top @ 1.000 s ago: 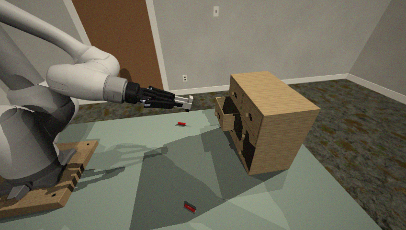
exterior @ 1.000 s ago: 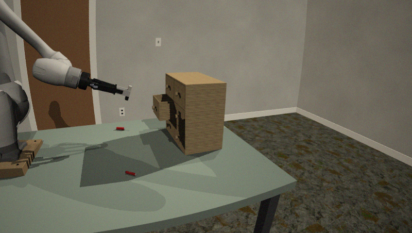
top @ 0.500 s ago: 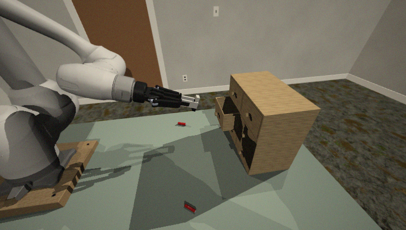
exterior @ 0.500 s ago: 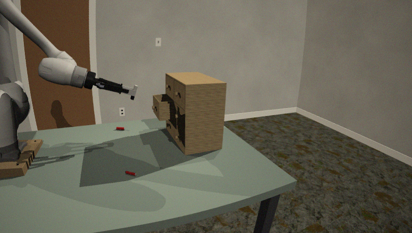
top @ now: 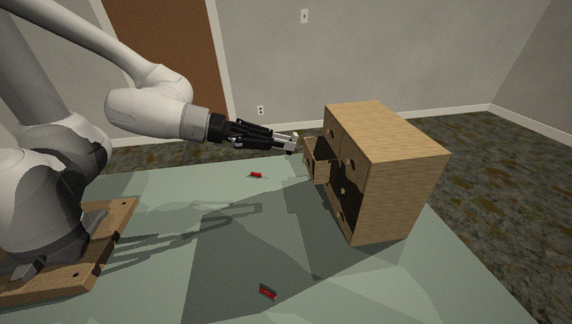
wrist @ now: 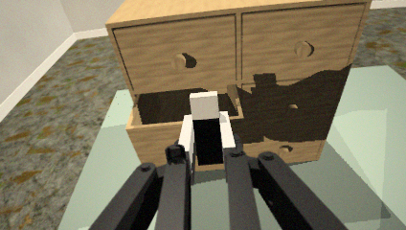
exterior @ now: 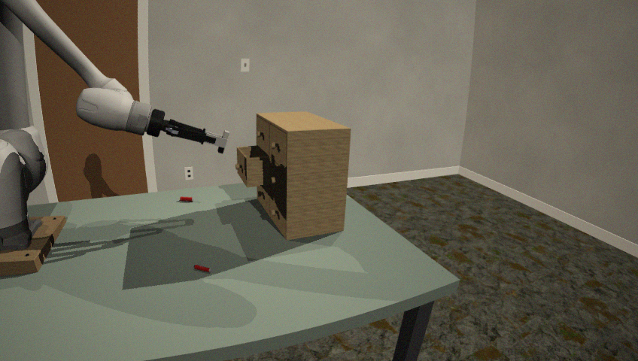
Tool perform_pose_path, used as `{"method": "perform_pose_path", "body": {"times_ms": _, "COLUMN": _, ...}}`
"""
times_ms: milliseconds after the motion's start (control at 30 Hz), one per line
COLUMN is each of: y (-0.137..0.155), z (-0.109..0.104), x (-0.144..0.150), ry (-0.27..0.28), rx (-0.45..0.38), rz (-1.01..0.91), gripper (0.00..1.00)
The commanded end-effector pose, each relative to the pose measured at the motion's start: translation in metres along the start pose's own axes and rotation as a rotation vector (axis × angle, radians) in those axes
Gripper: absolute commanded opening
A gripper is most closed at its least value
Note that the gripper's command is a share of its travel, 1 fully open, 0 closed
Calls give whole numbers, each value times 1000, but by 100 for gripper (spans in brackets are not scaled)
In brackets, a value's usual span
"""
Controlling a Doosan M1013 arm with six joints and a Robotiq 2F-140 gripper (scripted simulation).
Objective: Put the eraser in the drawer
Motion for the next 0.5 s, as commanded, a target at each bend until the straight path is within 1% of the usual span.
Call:
{"method": "perform_pose_path", "body": {"times_ms": 0, "y": -3, "z": 8, "x": -1, "ry": 0, "rx": 0, "rz": 0, "gripper": 11}}
{"method": "perform_pose_path", "body": {"times_ms": 33, "y": -3, "z": 8, "x": -1, "ry": 0, "rx": 0, "rz": 0, "gripper": 11}}
{"method": "perform_pose_path", "body": {"times_ms": 467, "y": -20, "z": 56, "x": -5, "ry": 0, "rx": 0, "rz": 0, "gripper": 11}}
Point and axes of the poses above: the point where the finger pads meet when closed, its own z axis out along the fingers, its own x axis across the jaws, y = z × x, the point moved 9 cm from there along -z, back along the fingers, and after that the axes turned 13 degrees about z, right-handed, at the moved point
